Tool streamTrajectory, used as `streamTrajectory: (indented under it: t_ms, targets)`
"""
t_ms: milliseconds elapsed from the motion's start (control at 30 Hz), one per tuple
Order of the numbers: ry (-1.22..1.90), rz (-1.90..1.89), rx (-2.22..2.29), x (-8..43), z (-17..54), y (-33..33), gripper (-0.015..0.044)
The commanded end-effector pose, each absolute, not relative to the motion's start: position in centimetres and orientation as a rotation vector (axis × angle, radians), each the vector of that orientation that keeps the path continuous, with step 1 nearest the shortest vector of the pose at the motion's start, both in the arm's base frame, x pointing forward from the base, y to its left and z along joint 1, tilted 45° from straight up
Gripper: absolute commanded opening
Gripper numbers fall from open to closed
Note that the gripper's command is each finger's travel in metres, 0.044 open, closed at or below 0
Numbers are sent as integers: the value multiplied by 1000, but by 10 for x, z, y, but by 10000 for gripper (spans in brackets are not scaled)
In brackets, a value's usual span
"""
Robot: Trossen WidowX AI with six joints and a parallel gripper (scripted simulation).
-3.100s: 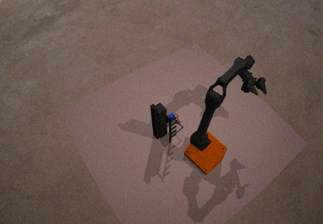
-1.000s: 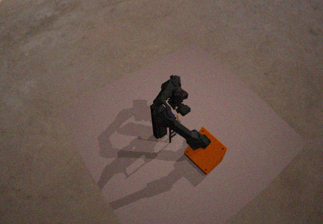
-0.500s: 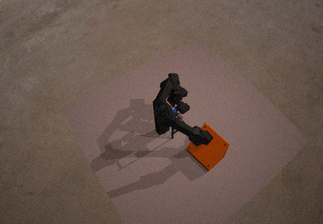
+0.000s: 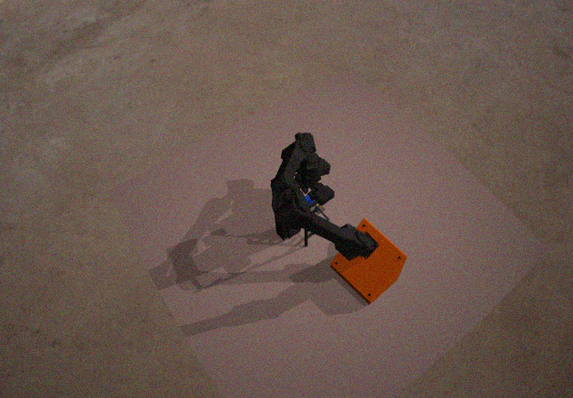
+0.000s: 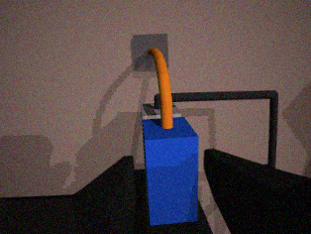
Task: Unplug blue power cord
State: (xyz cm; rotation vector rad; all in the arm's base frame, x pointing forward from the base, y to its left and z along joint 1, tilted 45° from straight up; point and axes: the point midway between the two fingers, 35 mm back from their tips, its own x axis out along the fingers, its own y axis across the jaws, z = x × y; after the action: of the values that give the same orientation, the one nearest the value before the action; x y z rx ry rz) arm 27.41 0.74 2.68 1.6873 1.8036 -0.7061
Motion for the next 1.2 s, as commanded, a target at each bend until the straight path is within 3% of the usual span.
streamTrajectory:
  t_ms: [0,367,500,767,1167]
  targets:
    - [1810,-709,1693,272,23,12,160]
    - [1810,-709,1693,272,19,16,160]
    - [1804,-705,1686,274,20,15,55]
    - [1804,-705,1686,274,20,15,2]
    - [1803,-708,1686,276,10,3,0]
